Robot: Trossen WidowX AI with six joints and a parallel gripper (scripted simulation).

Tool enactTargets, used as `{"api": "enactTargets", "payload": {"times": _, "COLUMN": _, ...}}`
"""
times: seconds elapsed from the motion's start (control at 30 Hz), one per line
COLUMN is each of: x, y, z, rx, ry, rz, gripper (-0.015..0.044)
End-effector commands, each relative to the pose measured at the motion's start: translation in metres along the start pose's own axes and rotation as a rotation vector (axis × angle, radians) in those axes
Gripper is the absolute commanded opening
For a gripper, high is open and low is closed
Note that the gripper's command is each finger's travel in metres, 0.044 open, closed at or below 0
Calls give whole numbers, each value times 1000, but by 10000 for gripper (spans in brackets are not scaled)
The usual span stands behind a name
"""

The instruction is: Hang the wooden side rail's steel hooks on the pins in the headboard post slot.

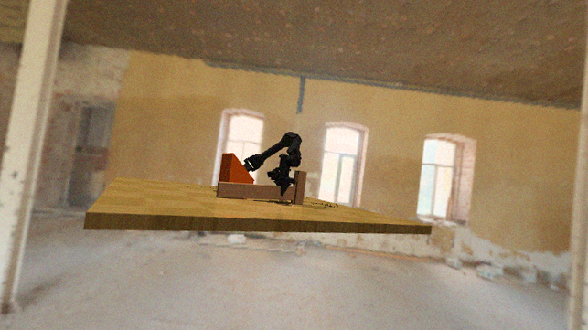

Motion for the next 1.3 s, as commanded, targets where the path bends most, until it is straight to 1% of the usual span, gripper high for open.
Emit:
{"api": "enactTargets", "payload": {"times": 0.0, "x": 1, "y": 1, "z": 1, "rx": -6, "ry": 0, "rz": 12, "gripper": 0}}
{"api": "enactTargets", "payload": {"times": 1.1, "x": 1, "y": -4, "z": 1, "rx": -6, "ry": 0, "rz": 13, "gripper": 0}}
{"api": "enactTargets", "payload": {"times": 1.27, "x": 0, "y": -5, "z": 0, "rx": -1, "ry": -3, "rz": 3, "gripper": 131}}
Point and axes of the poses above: the point midway between the two fingers, 35 mm back from their tips, its own y axis back along the fingers, its own z axis across the jaws, x = y × z, the point moved 3 cm from there along y, back along the fingers, and after that the axes turned 9 degrees about -y, right-handed, at the moved point
